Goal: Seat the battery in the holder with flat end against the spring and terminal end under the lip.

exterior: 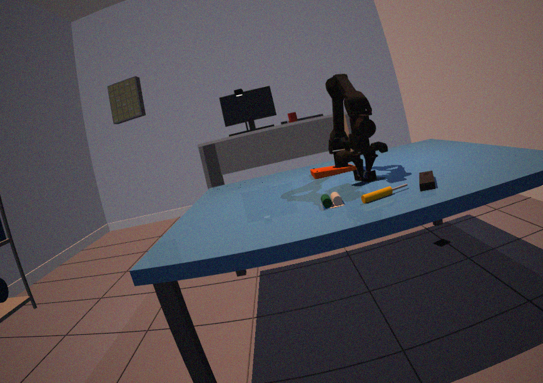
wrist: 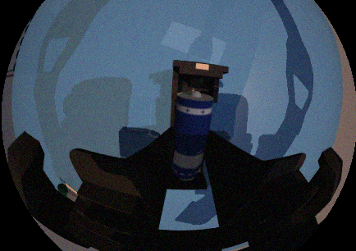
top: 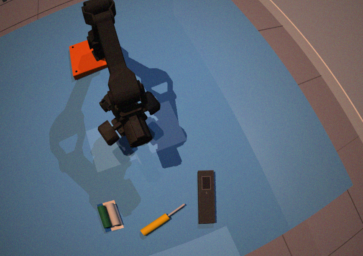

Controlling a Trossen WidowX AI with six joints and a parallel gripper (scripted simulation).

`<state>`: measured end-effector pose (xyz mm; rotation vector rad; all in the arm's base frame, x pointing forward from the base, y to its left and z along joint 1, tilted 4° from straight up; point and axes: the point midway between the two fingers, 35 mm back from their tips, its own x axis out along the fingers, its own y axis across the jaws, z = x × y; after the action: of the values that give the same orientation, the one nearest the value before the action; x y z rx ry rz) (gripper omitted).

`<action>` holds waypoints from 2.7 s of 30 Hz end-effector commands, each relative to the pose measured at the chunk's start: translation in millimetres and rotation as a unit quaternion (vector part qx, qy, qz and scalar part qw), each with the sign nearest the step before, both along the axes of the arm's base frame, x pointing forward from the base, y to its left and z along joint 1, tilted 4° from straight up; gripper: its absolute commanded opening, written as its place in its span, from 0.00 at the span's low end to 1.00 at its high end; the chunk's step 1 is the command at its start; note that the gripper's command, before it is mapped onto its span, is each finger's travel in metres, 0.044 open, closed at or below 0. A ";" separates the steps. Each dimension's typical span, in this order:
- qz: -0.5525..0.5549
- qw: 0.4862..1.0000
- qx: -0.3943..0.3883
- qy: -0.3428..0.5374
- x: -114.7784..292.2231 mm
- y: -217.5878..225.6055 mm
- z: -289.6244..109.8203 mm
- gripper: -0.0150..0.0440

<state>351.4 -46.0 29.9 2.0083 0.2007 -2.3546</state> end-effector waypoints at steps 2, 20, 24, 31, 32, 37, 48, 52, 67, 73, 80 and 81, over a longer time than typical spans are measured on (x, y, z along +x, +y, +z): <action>0.001 1.000 0.004 -0.015 1.4 0.9 -0.9 0.40; 0.000 0.999 0.007 -0.052 -2.6 0.9 -3.0 0.40; -0.001 0.998 0.007 -0.060 -3.6 1.0 -3.4 0.40; -0.001 0.998 0.008 -0.066 -5.2 0.9 -3.8 0.40; -0.001 0.998 0.008 -0.067 -5.8 0.9 -3.8 0.40; -0.001 0.998 0.007 -0.069 -8.9 0.5 -4.0 0.40; -0.001 0.997 0.006 -0.073 -15.7 -0.1 -4.5 0.40; -0.001 0.997 0.006 -0.074 -18.1 -0.3 -4.7 0.40; -0.001 0.997 0.005 -0.077 -18.5 -0.2 -4.7 0.40; -0.001 0.997 0.005 -0.077 -18.5 -0.3 -4.2 0.57; -0.002 0.997 0.004 -0.077 -18.1 -1.6 8.8 0.57; -0.002 0.997 0.004 -0.077 -18.1 -1.7 10.2 0.57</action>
<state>332.0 -47.0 33.7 2.1794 0.1988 -2.1989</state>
